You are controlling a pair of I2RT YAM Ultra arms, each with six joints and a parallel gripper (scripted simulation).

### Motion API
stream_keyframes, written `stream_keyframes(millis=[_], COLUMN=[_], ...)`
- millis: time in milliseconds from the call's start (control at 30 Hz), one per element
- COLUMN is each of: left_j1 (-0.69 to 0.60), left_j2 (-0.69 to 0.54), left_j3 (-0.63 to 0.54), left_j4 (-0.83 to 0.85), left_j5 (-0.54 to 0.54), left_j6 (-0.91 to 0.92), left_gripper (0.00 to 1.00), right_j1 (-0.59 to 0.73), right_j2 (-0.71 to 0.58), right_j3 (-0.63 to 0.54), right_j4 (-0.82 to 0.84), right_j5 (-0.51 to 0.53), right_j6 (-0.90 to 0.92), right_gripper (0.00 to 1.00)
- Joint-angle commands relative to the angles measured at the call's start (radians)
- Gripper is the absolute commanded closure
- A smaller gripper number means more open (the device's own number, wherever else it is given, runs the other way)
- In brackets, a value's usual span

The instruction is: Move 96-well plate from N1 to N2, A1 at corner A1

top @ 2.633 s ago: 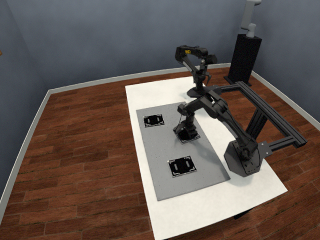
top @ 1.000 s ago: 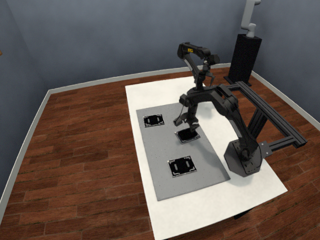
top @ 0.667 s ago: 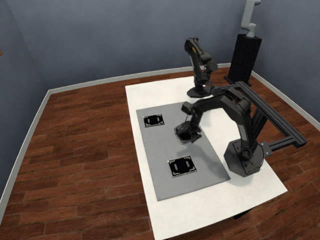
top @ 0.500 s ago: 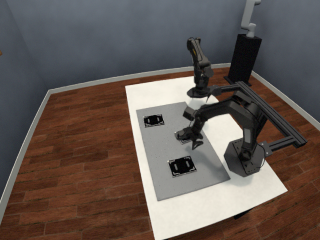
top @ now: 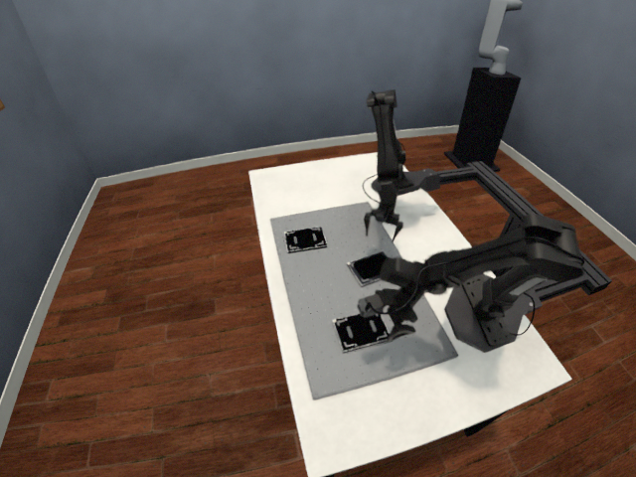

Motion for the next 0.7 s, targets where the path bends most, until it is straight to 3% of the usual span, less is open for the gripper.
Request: stream_keyframes(millis=[0,67,100,267,500,667], left_j1=[0.089,0.089,0.168,0.365,0.688,0.776], left_j2=[-0.111,-0.111,-0.138,-0.196,-0.168,-0.136], left_j3=[-0.051,-0.051,-0.073,-0.08,-0.038,-0.01], left_j4=[0.165,0.165,0.205,0.283,0.345,0.359], left_j5=[0.1,0.1,0.174,0.338,0.546,0.627], left_j6=[0.283,0.283,0.346,0.517,0.666,0.698], left_gripper=[0.0,0.0,0.0,0.0,0.0,0.0], right_j1=[-0.025,-0.025,-0.029,-0.041,-0.044,-0.044], right_j2=[0.058,0.058,0.069,0.093,0.1,0.1], right_j3=[0.037,0.037,0.04,0.043,0.044,0.044], right_j4=[0.082,0.082,0.087,0.094,0.084,0.084], right_j5=[-0.034,-0.034,-0.036,-0.039,-0.036,-0.036], right_j6=[-0.057,-0.057,-0.06,-0.064,-0.062,-0.062], right_gripper=[0.0,0.0,0.0,0.0,0.0,0.0])
